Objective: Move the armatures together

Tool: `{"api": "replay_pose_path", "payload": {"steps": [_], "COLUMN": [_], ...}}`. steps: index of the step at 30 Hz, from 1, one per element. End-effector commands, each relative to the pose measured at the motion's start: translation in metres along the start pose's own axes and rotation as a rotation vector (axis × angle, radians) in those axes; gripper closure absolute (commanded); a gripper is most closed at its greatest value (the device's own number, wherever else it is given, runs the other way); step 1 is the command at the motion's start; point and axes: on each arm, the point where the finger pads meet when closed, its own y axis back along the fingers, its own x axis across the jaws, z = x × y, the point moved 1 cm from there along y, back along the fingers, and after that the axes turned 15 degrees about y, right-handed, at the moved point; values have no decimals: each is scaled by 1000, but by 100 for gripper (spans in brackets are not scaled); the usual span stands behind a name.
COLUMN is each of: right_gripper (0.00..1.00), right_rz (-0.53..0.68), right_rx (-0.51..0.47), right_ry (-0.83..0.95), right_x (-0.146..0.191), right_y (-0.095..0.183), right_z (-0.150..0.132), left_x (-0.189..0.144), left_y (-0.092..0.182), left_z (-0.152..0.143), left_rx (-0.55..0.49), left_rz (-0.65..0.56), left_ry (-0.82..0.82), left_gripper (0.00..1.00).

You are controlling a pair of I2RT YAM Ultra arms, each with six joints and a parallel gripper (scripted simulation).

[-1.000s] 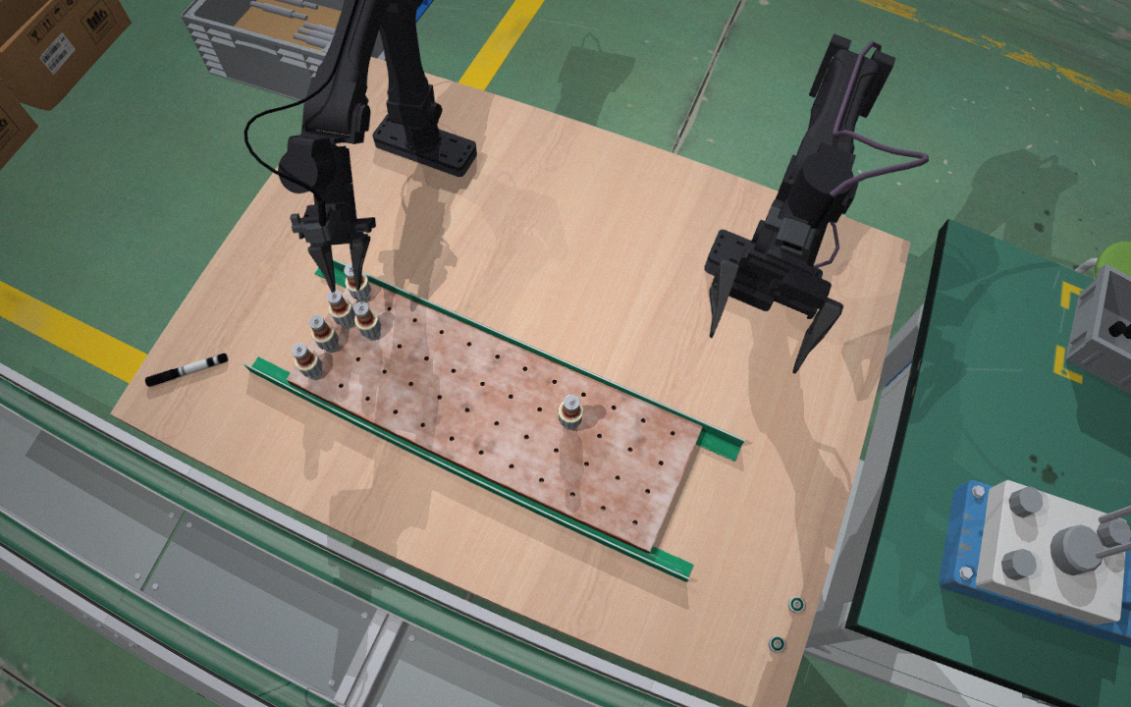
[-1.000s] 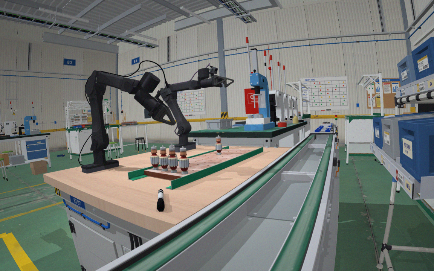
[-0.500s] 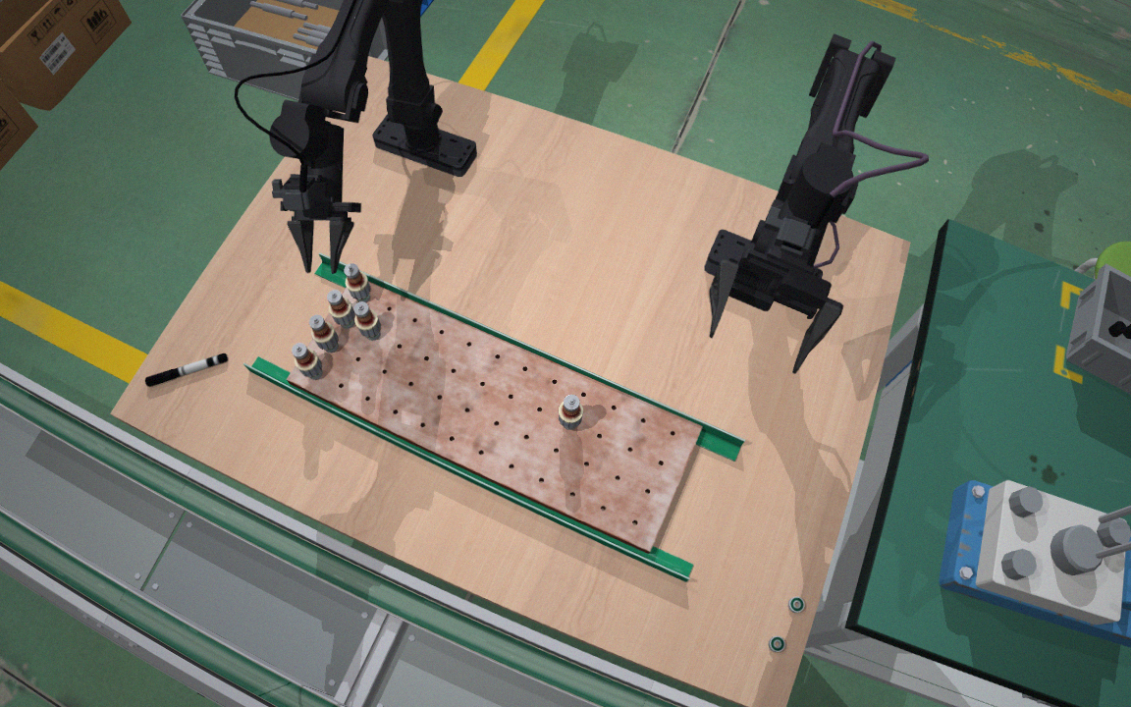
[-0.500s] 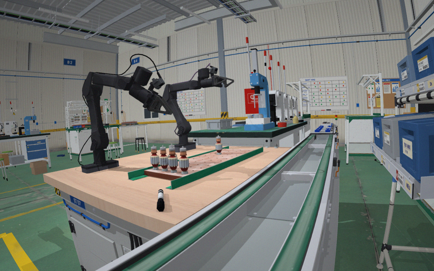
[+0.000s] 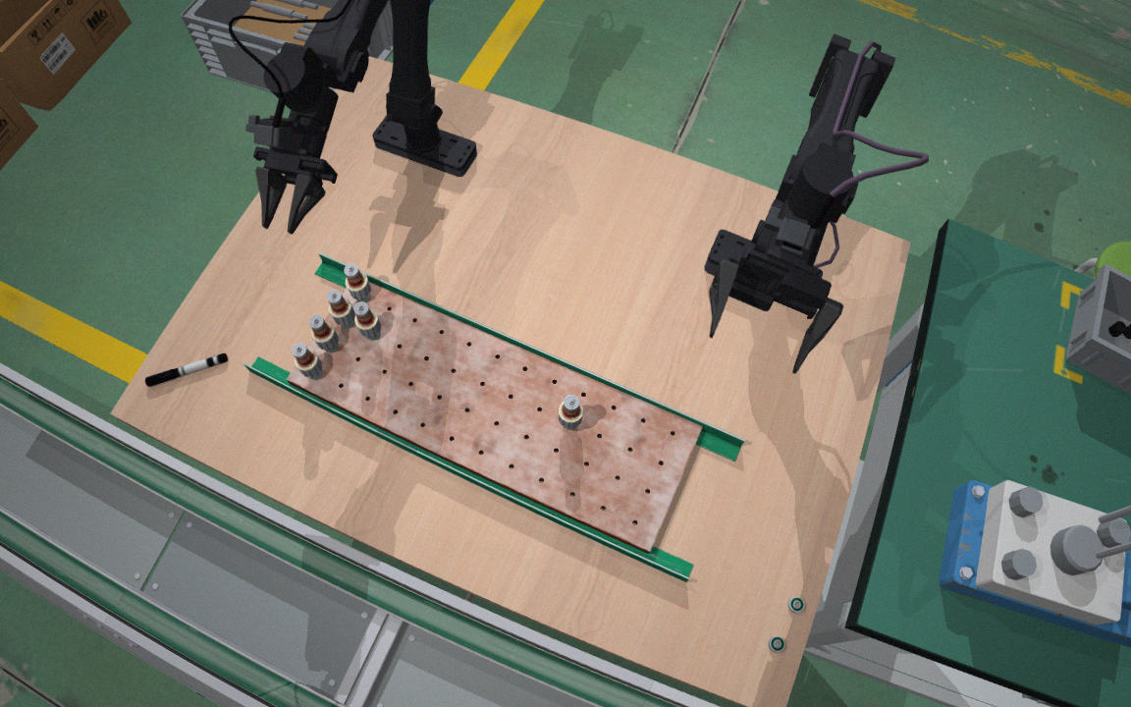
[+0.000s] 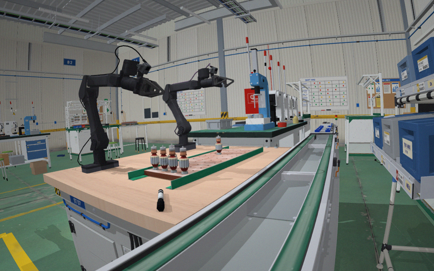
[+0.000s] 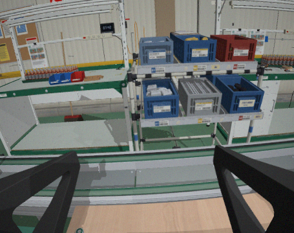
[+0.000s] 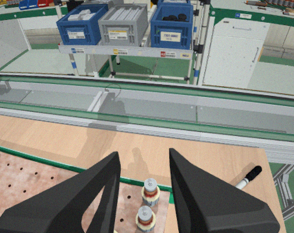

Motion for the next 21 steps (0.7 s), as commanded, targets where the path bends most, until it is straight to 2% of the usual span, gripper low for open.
{"api": "replay_pose_path", "payload": {"steps": [1,16,21], "right_gripper": [63,63,63], "right_rz": [-125,-325,-321], "right_rx": [-112,-317,-302], "right_ry": [-38,-110,-104], "right_x": [-31,-78,-77], "right_y": [22,85,85], "right_z": [27,69,66], "left_x": [-8,-8,-8], "left_y": [1,1,1], "left_z": [15,15,15], "left_rx": [-23,-23,-23], "left_rz": [-22,-22,-22], "left_ry": [-3,-3,-3], "left_gripper": [0,0,0]}}
